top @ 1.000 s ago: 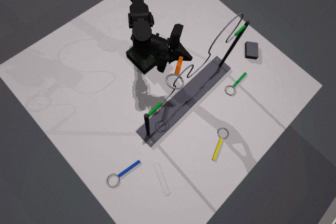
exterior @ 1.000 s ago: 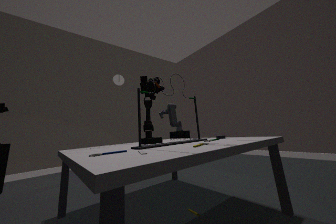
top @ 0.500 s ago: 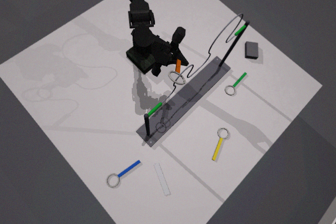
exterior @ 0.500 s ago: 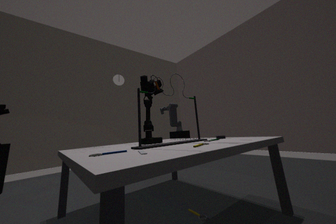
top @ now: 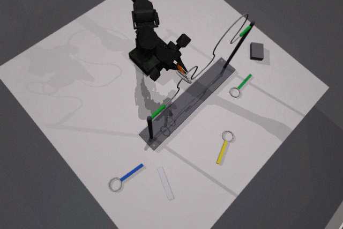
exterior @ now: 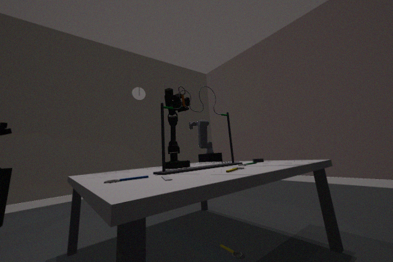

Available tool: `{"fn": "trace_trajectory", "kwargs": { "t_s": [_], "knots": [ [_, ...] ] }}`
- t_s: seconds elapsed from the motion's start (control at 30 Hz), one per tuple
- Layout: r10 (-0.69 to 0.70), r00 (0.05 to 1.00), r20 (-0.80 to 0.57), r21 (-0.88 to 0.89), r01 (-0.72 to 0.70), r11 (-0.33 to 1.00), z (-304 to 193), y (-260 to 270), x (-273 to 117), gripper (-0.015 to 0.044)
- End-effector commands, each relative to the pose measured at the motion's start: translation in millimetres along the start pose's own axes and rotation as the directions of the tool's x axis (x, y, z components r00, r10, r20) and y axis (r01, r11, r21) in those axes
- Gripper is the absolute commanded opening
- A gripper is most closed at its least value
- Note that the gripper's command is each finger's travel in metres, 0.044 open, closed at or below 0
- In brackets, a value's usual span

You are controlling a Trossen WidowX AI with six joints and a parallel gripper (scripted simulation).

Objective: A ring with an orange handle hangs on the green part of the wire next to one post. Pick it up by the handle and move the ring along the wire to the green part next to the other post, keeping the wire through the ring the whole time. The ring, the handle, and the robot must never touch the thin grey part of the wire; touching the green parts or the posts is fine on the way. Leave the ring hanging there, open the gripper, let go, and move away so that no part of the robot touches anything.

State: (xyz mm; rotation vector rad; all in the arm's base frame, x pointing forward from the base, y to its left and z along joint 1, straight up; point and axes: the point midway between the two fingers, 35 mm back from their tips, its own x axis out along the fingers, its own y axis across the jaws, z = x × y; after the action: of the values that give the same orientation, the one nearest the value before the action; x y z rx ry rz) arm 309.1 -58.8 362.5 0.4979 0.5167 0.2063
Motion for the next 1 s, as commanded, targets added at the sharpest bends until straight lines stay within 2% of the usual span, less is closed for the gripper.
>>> {"fn": "trace_trajectory", "kwargs": {
  "t_s": [0.0,0.47,0.97],
  "knots": [
    [-0.043,0.999,0.001,-0.067,0.043,0.997,-0.4,-5.7,0.4,-0.015],
    [-0.197,0.979,0.045,-0.324,0.201,0.924,3.4,-25.1,-1.2,-0.015],
    [-0.336,0.932,0.137,-0.563,0.352,0.748,13.1,-43.5,-6.1,-0.015]
  ]
}}
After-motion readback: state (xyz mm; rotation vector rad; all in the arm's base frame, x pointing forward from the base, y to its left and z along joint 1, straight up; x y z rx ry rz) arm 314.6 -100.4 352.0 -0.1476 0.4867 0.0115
